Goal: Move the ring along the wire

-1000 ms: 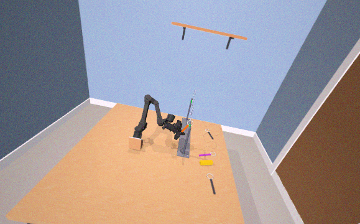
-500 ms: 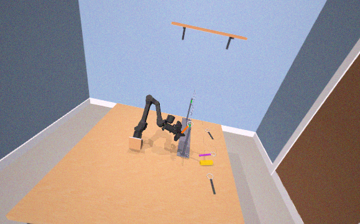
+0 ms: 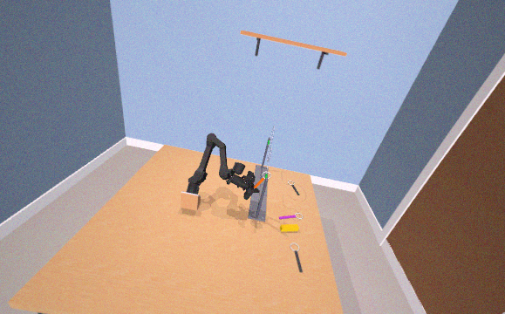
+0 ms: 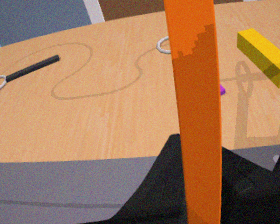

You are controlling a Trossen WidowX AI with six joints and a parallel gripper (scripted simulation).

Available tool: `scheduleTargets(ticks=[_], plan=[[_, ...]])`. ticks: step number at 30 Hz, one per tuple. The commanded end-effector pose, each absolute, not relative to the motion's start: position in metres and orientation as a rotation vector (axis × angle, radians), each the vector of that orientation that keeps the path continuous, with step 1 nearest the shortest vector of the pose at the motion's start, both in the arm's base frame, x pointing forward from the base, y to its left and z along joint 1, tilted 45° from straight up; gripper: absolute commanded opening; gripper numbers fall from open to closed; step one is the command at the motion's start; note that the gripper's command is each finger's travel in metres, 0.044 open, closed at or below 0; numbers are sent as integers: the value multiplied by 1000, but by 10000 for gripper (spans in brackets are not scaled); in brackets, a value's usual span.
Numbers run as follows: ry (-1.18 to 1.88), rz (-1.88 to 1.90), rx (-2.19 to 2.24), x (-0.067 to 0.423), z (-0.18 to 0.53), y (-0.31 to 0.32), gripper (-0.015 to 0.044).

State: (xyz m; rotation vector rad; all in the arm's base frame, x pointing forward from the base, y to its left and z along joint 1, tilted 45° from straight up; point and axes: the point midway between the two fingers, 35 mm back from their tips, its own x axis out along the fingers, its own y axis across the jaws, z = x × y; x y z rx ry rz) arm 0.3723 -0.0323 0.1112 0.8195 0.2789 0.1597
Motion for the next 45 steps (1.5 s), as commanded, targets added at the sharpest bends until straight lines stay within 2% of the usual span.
scheduleTargets(ticks=[1,42,45], plan=[[275,159,814,372,108,-37,-150],[275,158,814,373,92,-30,-150],[275,161,810,373,92,-30,-71]])
